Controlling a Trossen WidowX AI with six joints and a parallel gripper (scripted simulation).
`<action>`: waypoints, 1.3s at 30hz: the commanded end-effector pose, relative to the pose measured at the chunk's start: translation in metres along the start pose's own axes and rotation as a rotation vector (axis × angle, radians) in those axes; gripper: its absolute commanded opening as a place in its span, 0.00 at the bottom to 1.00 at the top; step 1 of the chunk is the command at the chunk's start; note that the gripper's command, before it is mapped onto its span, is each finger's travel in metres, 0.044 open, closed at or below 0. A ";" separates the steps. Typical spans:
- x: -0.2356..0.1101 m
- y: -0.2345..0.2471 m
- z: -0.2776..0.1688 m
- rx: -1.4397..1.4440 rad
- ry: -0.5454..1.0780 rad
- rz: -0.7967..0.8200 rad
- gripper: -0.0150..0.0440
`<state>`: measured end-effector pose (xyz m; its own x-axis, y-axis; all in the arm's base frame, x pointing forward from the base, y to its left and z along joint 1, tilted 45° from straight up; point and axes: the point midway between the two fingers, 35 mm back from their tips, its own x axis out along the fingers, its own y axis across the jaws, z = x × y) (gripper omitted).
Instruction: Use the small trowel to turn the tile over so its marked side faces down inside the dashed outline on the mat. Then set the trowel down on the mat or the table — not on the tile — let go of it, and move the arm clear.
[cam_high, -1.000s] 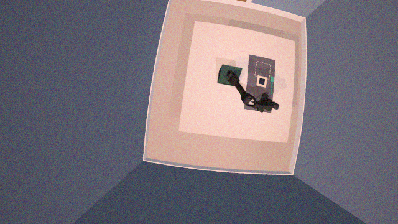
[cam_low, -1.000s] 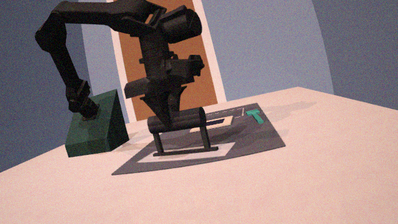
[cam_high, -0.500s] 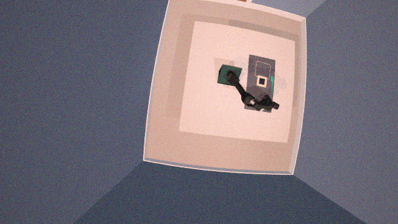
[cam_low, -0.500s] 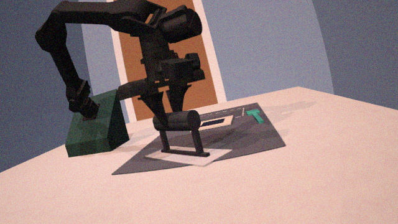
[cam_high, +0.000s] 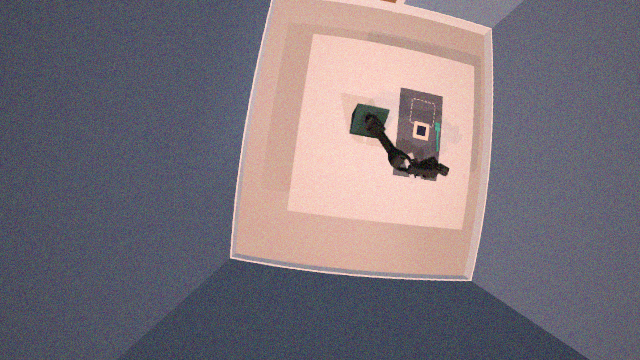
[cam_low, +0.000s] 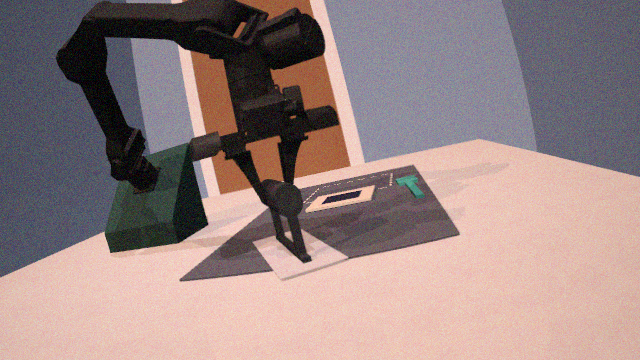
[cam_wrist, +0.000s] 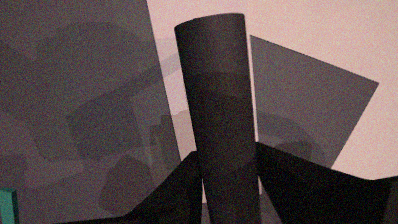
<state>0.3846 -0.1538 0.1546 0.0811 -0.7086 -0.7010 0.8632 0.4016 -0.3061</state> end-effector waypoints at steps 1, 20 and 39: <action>0.001 -0.001 0.000 0.072 0.002 -0.001 0.47; 0.001 -0.001 0.000 0.072 0.002 -0.001 0.71; -0.043 -0.004 -0.001 0.071 0.001 -0.002 0.71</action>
<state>0.3804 -0.1265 0.1797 0.0853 -0.7053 -0.7038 0.8932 0.3671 -0.2597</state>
